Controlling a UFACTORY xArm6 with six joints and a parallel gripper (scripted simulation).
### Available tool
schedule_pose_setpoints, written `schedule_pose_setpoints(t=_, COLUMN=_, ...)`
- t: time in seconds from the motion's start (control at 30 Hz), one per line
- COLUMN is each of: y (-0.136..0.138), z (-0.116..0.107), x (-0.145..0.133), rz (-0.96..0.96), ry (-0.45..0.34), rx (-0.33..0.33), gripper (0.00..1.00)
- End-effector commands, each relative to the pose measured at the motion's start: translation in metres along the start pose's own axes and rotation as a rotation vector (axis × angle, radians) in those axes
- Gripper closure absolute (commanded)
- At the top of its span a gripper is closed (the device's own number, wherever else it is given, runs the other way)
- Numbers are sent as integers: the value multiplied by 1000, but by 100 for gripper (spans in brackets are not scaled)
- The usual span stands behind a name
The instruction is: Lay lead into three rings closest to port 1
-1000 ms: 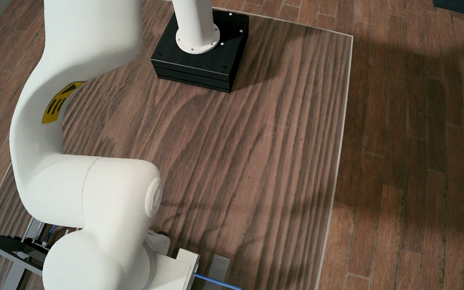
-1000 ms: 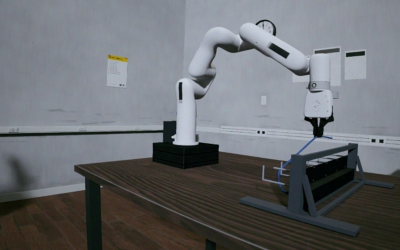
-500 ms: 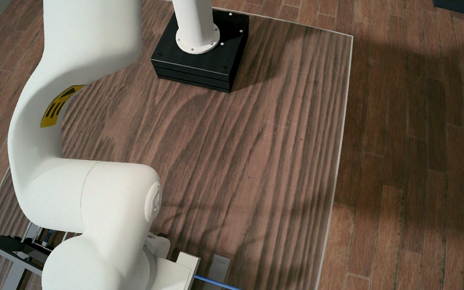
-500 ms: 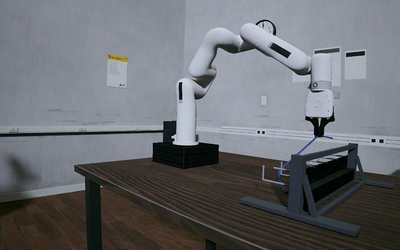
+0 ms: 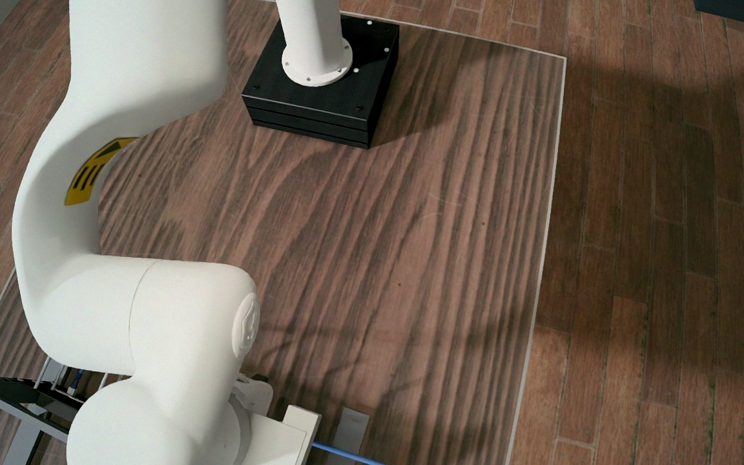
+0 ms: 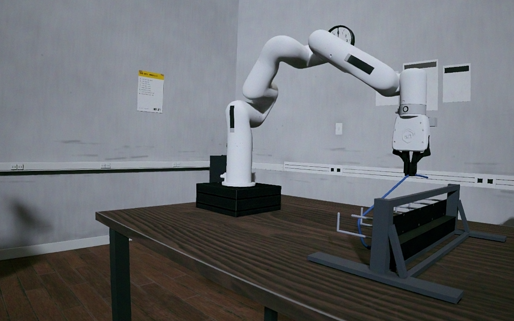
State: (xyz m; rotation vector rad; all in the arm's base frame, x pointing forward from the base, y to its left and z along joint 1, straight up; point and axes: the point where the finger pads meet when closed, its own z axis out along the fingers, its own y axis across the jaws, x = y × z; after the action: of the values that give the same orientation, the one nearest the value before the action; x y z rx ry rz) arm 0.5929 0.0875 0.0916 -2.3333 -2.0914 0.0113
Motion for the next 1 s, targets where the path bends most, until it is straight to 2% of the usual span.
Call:
schedule_pose_setpoints(t=0.0, y=2, z=-3, x=1, rz=-1, ry=3, rx=-7, gripper=100)
schedule_pose_setpoints(t=0.97, y=2, z=5, x=1, rz=-1, ry=3, rx=-7, gripper=100)
